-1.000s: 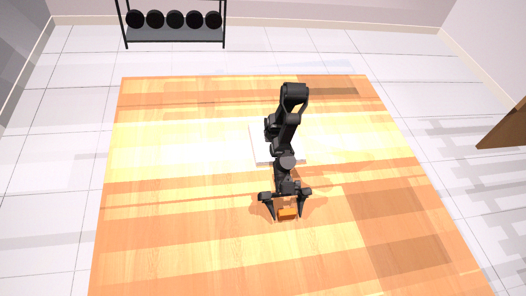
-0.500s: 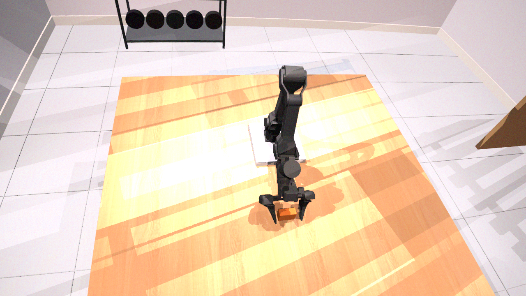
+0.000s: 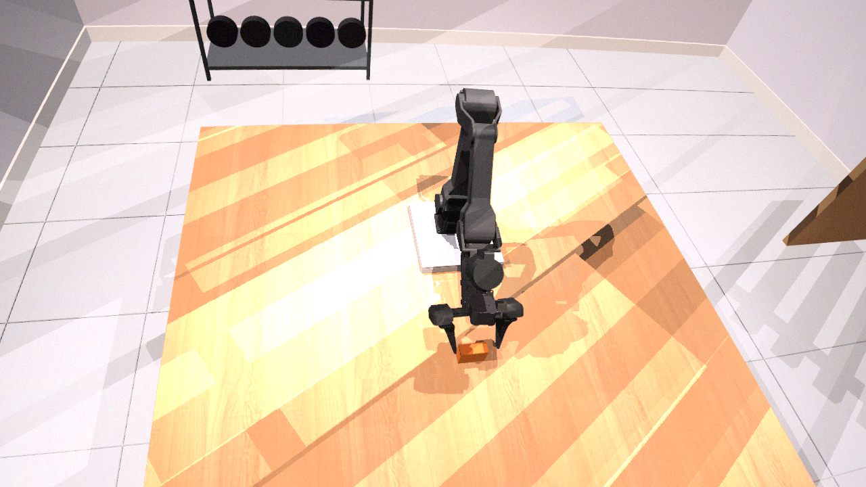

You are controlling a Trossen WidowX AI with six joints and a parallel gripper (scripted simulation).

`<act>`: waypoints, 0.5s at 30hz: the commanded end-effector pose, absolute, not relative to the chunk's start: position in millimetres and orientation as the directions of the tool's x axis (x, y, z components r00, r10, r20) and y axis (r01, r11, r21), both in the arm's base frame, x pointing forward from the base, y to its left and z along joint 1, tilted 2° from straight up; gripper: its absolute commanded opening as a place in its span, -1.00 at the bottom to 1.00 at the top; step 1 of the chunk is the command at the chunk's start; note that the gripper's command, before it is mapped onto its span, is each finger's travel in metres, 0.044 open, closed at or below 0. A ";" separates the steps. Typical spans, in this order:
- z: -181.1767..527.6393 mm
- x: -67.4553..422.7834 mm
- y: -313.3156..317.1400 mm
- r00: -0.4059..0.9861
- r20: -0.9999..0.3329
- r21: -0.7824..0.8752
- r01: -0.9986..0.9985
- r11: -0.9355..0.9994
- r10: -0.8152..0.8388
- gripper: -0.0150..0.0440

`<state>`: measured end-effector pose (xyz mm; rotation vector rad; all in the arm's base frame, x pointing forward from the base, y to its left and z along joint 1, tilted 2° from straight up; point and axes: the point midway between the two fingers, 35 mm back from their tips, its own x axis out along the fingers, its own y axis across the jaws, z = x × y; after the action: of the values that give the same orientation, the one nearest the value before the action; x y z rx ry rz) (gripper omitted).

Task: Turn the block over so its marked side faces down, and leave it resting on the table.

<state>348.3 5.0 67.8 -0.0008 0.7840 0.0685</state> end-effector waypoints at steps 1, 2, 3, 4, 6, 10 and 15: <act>99.8 317.7 3.6 0.607 -0.793 0.004 -0.070 0.998 0.046 1.00; 99.8 317.7 3.6 0.607 -0.793 0.004 -0.070 0.998 0.046 1.00; 99.8 317.7 3.6 0.607 -0.793 0.004 -0.070 0.998 0.046 1.00; 99.8 317.7 3.6 0.607 -0.793 0.004 -0.070 0.998 0.046 1.00; 99.8 317.7 3.6 0.607 -0.793 0.004 -0.070 0.998 0.046 1.00; 99.8 317.7 3.6 0.607 -0.793 0.004 -0.070 0.998 0.046 1.00; 106.1 328.7 3.7 0.513 -0.857 0.007 -0.068 0.998 0.041 1.00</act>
<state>321.3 4.2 100.6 -0.0192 0.9560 0.0668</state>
